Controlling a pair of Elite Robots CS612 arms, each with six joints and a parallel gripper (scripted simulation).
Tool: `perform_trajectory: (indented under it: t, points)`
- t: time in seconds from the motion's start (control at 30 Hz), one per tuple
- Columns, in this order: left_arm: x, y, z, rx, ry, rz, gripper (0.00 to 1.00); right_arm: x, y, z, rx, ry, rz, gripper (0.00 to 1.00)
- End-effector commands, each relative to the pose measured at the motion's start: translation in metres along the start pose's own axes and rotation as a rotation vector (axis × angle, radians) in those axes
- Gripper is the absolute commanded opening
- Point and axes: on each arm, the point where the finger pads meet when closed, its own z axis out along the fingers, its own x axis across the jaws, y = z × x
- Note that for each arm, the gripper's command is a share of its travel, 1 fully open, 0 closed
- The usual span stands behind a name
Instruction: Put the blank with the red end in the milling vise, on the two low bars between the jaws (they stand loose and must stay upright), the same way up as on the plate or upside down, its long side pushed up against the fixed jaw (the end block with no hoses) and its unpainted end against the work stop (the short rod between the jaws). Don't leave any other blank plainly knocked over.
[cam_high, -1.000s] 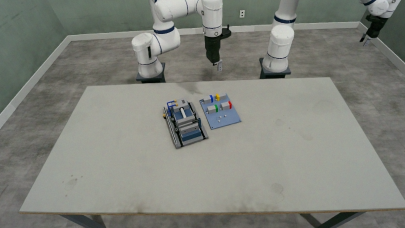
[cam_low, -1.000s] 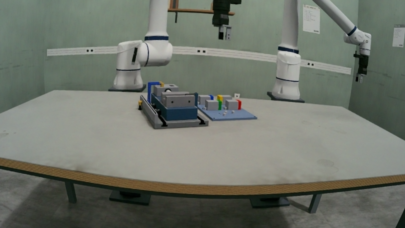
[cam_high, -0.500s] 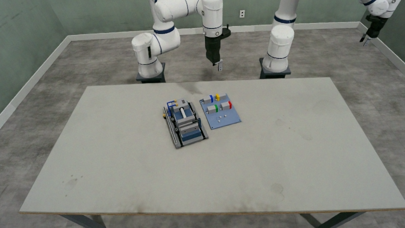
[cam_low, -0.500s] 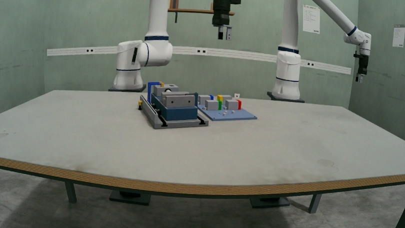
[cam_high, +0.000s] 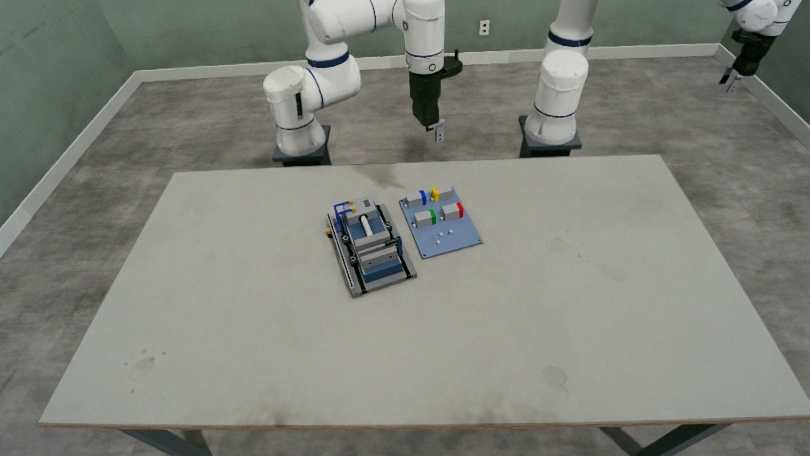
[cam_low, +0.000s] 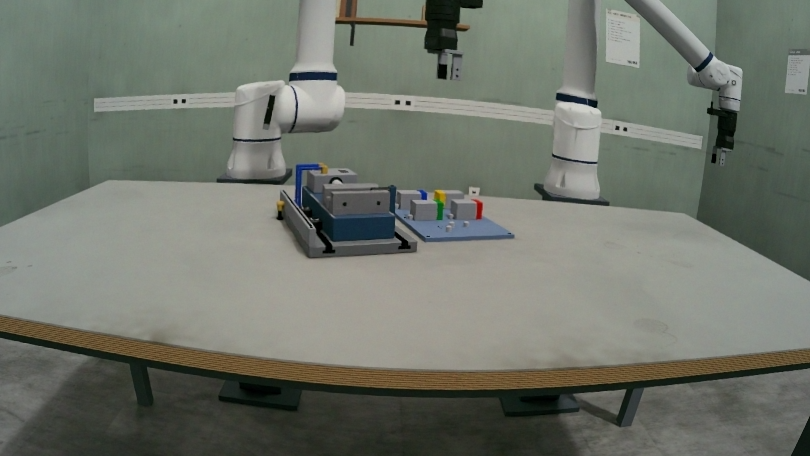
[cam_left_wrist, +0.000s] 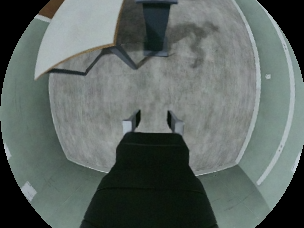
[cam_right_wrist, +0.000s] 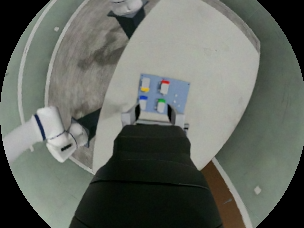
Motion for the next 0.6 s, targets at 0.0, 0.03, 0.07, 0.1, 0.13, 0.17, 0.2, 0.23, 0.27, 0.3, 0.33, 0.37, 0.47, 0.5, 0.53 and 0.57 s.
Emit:
perform_trajectory:
  t: [0.0,0.03,0.07,0.1,0.13,0.17,0.2,0.23,0.27,0.3,0.33,0.37,0.47,0.5,0.53,0.57]
  points:
    - [-0.0001,0.0006,-0.0007,-0.002,0.0,0.0,1.0,0.0006,-0.0002,-0.0013,0.0,0.002,0.068,1.0]
    - [-0.0001,0.0006,-0.0007,-0.002,0.0,0.0,1.0,0.0006,-0.0002,-0.0013,0.0,0.002,0.083,1.0]
    - [-0.0001,0.0006,-0.0007,-0.002,0.0,0.0,1.0,0.0006,-0.0002,-0.0013,0.0,0.002,0.099,1.0]
    - [-0.0001,0.0006,-0.0007,-0.002,0.0,0.0,1.0,0.0006,-0.0002,-0.0013,0.0,0.002,0.114,1.0]
    - [-0.0001,0.0006,-0.0007,-0.002,0.0,0.0,1.0,0.0006,-0.0002,-0.0013,0.0,0.002,0.13,1.0]
    - [-0.0001,0.0006,-0.0007,-0.002,0.0,0.0,1.0,0.0006,-0.0002,-0.0013,0.0,0.002,0.13,1.0]
    - [-0.0001,0.0006,-0.0007,-0.002,0.0,0.0,1.0,0.0006,-0.0002,-0.0013,0.0,0.002,0.13,1.0]
    - [-0.0001,0.0006,-0.0007,-0.002,0.0,0.0,1.0,0.0006,-0.0002,-0.0013,0.0,0.002,0.131,1.0]
    - [-0.0001,0.0006,-0.0007,-0.002,0.0,0.0,1.0,0.0006,-0.0002,-0.0013,0.0,0.002,0.132,1.0]
    - [-0.0001,0.0006,-0.0007,-0.002,0.0,0.0,1.0,0.0006,-0.0002,-0.0013,0.0,0.002,0.133,1.0]
    - [-0.0001,0.0006,-0.0007,-0.002,0.0,0.0,1.0,0.0006,-0.0002,-0.0013,0.0,0.002,0.135,1.0]
    - [-0.0001,0.0006,-0.0007,-0.002,0.0,0.0,1.0,0.0006,-0.0002,-0.0013,0.0,0.002,0.136,1.0]
    - [-0.0001,0.0006,-0.0007,-0.002,0.0,0.0,1.0,0.0006,-0.0002,-0.0013,0.0,0.002,0.139,1.0]
    - [-0.0001,0.0006,-0.0007,-0.002,0.0,0.0,1.0,0.0006,-0.0002,-0.0013,0.0,0.002,0.14,1.0]
    - [-0.0001,0.0006,-0.0007,-0.002,0.0,0.0,1.0,0.0006,-0.0002,-0.0013,0.0,0.002,0.142,1.0]
    - [-0.0001,0.0006,-0.0007,-0.002,0.0,0.0,1.0,0.0006,-0.0002,-0.0013,0.0,0.002,0.143,1.0]
